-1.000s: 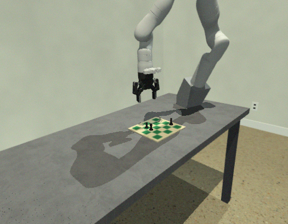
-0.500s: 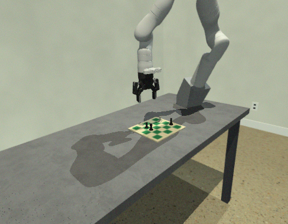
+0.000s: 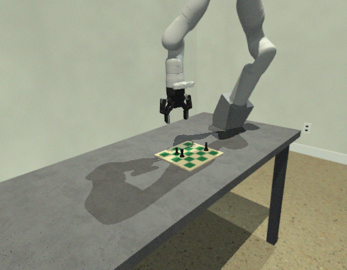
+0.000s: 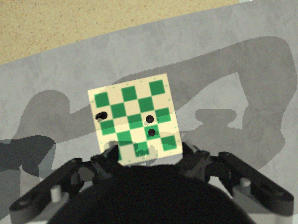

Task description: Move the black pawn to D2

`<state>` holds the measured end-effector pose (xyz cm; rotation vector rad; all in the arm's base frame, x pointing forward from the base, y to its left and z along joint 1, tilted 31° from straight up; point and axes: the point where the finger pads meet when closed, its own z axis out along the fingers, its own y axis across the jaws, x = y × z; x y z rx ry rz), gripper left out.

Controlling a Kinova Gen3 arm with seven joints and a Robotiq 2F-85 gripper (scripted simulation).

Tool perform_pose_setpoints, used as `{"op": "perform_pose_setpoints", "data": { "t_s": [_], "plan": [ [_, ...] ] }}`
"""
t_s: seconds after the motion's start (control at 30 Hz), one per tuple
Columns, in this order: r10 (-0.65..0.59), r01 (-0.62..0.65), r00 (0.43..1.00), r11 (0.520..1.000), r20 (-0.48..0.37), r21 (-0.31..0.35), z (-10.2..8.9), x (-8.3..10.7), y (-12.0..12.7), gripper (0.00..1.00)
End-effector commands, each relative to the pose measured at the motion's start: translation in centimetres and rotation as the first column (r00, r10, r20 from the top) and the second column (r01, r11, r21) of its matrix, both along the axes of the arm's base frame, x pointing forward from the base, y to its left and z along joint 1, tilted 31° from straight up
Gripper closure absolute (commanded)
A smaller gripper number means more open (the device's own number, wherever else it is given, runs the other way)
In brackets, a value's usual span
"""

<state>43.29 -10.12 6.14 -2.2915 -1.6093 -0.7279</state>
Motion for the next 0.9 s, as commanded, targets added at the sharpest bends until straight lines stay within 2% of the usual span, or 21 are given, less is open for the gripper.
{"op": "perform_pose_setpoints", "data": {
  "t_s": [0.0, 0.1, 0.23, 0.3, 0.33, 0.87],
  "plan": [
    [-0.018, 0.018, 1.0, 1.0, -0.001, -0.007, 0.0, 0.1, -0.4, 0.0],
    [-0.016, 0.016, 1.0, 1.0, -0.006, -0.008, -1.0, 0.5, 0.0, 0.0],
    [-0.015, 0.015, 1.0, 1.0, -0.016, -0.024, -4.0, 1.7, 1.2, 0.0],
    [-0.01, 0.01, 1.0, 1.0, -0.022, -0.011, -4.2, 1.5, 1.8, 0.0],
    [-0.01, 0.01, 1.0, 1.0, -0.023, -0.011, -4.2, 1.5, 1.8, 0.66],
    [-0.01, 0.01, 1.0, 1.0, -0.021, -0.012, -4.1, 1.6, 1.8, 0.66]
  ]
}}
